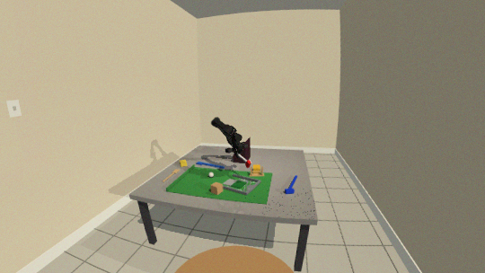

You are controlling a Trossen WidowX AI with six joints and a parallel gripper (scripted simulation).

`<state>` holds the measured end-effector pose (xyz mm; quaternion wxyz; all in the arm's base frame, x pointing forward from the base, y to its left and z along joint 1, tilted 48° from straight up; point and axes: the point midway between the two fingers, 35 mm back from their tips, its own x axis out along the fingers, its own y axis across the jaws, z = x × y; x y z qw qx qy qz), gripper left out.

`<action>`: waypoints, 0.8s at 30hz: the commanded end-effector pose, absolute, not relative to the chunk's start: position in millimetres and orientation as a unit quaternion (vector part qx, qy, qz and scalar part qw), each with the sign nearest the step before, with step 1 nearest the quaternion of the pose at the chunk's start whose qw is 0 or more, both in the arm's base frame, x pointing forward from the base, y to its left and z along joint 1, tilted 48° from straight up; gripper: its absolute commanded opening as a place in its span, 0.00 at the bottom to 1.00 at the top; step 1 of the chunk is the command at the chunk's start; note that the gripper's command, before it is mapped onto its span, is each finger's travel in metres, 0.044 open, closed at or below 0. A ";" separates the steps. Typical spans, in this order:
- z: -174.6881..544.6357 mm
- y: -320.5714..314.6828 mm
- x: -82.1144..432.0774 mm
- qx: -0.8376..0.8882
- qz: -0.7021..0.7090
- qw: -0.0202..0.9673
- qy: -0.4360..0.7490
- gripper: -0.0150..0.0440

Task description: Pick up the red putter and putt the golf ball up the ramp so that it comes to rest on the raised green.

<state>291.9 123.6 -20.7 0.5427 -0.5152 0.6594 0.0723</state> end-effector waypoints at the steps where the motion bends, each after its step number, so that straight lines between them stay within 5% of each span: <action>1: 3.1 102.8 297.6 -0.482 0.020 0.577 0.659 0.25; 24: 101.2 -13.5 282.3 -0.294 -0.248 0.689 0.614 0.25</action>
